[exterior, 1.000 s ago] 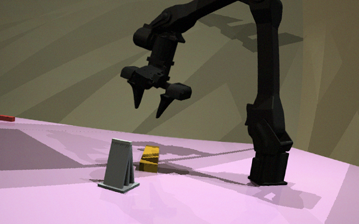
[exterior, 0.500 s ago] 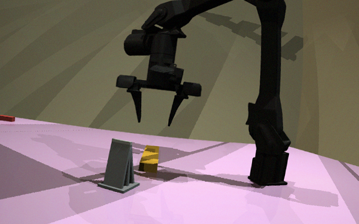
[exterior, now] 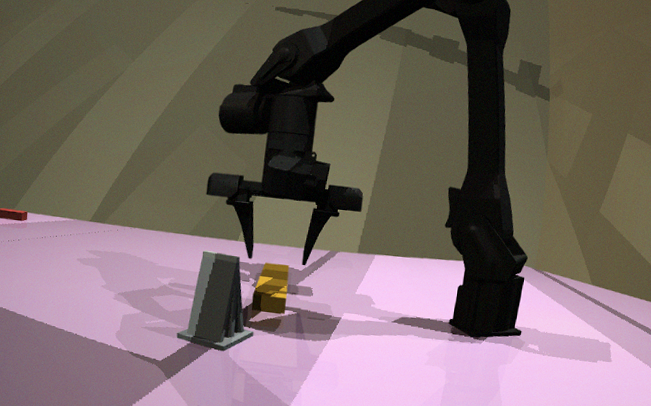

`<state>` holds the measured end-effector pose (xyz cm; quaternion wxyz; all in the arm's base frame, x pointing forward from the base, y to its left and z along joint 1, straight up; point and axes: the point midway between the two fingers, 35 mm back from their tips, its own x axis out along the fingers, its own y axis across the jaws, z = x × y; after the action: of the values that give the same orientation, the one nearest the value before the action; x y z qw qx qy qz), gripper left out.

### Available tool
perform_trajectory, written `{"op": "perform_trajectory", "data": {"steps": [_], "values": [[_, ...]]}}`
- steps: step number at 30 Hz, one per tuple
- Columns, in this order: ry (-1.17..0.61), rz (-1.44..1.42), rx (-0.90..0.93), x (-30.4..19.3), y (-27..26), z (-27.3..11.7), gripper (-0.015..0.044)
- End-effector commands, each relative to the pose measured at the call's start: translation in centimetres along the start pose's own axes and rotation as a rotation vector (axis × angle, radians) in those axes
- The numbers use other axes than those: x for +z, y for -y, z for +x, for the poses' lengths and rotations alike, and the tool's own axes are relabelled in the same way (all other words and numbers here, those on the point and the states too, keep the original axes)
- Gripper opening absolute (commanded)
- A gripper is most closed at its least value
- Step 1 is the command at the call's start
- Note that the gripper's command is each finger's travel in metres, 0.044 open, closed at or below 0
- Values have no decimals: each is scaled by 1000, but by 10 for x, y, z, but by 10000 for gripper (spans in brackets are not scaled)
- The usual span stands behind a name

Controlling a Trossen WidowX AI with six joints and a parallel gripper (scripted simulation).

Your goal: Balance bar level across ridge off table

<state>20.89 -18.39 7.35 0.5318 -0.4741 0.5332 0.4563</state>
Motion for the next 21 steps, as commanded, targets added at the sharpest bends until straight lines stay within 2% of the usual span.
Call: {"op": "perform_trajectory", "data": {"steps": [1,21], "values": [[4,-6,-4,1,1,3,315],[4,-6,-4,1,1,27,315]]}}
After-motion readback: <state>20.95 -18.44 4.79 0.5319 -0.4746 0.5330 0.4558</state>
